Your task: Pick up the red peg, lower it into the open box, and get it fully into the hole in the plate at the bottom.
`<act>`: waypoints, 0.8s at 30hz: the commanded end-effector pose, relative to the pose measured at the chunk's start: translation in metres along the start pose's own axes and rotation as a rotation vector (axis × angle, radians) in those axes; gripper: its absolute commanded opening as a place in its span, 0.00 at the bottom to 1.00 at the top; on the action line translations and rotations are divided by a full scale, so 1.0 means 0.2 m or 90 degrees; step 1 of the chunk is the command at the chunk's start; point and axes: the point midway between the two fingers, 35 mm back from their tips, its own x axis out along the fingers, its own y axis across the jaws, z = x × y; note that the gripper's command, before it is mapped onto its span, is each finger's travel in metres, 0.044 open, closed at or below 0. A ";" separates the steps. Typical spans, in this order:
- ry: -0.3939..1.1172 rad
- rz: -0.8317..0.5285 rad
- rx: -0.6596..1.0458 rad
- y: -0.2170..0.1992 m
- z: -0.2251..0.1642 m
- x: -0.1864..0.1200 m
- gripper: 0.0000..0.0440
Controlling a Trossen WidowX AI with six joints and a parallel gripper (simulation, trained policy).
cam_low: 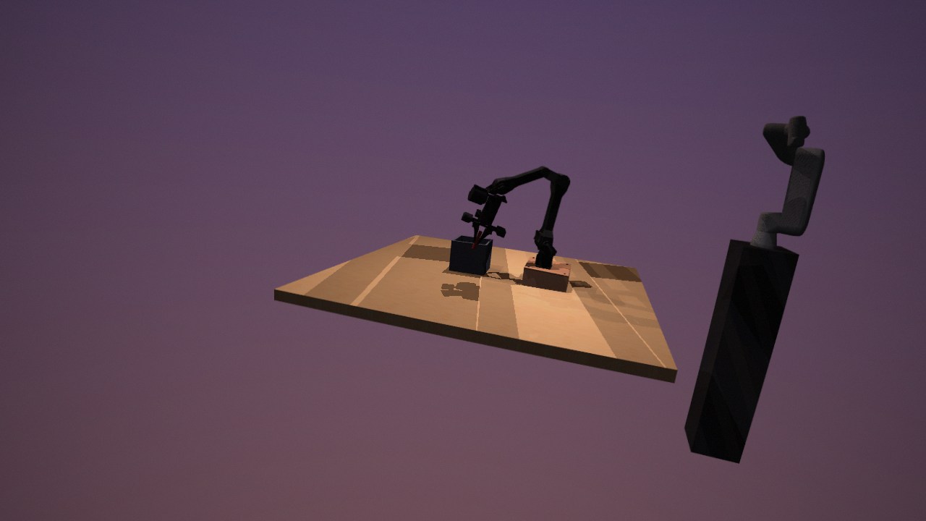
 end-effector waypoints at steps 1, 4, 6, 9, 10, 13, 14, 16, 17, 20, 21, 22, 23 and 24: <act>-0.013 0.006 0.002 0.03 0.06 -0.03 0.00; -0.025 0.007 0.006 0.05 0.11 -0.05 0.00; -0.032 0.007 0.009 0.06 0.15 -0.05 0.00; -0.043 0.004 0.014 0.07 0.21 -0.06 0.00; -0.047 0.003 0.015 0.07 0.23 -0.07 0.00; -0.056 -0.002 0.020 0.08 0.28 -0.07 0.00; -0.059 -0.005 0.022 0.08 0.30 -0.07 0.00; -0.064 -0.009 0.025 0.08 0.34 -0.08 0.00; -0.066 -0.012 0.027 0.08 0.35 -0.08 0.00; -0.073 -0.020 0.031 0.08 0.40 -0.08 0.00; -0.074 -0.023 0.033 0.08 0.42 -0.07 0.00; -0.076 -0.026 0.034 0.08 0.44 -0.07 0.00; -0.077 -0.029 0.035 0.08 0.45 -0.07 0.00; -0.079 -0.032 0.036 0.08 0.47 -0.07 0.00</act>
